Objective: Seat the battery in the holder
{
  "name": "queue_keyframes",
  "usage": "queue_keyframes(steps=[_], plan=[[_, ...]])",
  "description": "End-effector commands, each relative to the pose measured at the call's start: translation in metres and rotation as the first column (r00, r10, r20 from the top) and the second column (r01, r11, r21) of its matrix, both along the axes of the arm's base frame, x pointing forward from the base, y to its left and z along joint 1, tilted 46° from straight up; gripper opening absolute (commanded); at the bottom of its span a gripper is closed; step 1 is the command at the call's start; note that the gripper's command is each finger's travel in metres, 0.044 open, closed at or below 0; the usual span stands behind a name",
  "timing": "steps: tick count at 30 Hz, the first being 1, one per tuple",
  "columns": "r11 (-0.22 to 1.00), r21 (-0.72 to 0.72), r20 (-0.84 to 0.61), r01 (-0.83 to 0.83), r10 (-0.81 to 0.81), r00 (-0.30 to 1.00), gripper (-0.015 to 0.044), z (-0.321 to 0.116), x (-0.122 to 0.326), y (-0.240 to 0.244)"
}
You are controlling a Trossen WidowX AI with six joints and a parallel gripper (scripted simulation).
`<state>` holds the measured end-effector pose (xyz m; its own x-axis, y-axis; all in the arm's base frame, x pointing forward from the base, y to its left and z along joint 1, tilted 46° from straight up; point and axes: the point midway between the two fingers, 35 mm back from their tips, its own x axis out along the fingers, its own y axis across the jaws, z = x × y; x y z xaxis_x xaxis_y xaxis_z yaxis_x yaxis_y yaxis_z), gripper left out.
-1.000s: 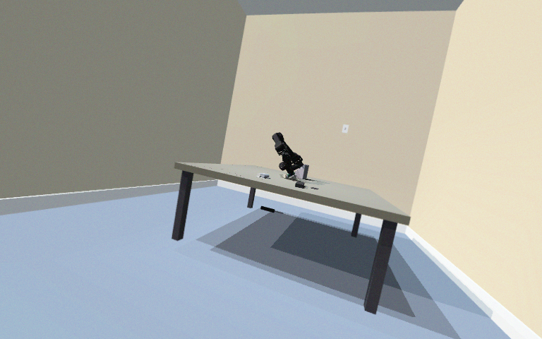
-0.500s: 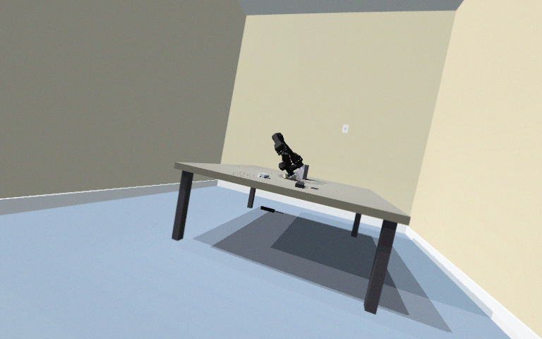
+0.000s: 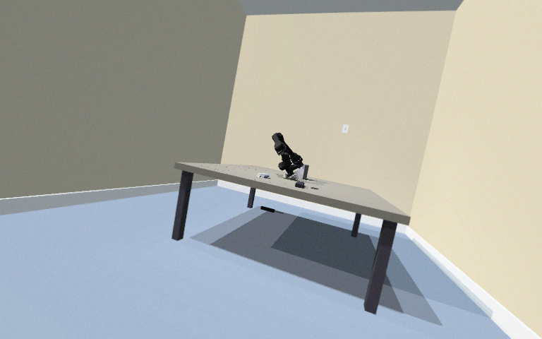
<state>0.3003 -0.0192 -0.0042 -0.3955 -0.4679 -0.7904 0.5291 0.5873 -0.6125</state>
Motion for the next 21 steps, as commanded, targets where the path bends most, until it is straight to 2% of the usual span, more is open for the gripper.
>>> queue_keyframes(steps=[1, 21], plan=[[1.000, -0.015, 0.021, -0.012, 0.012, 1.000, 0.0082, 0.0024, 0.0068, -0.0027], [1.000, -0.022, 0.026, -0.018, 0.019, 0.999, 0.0082, 0.0025, 0.0070, -0.0027]])
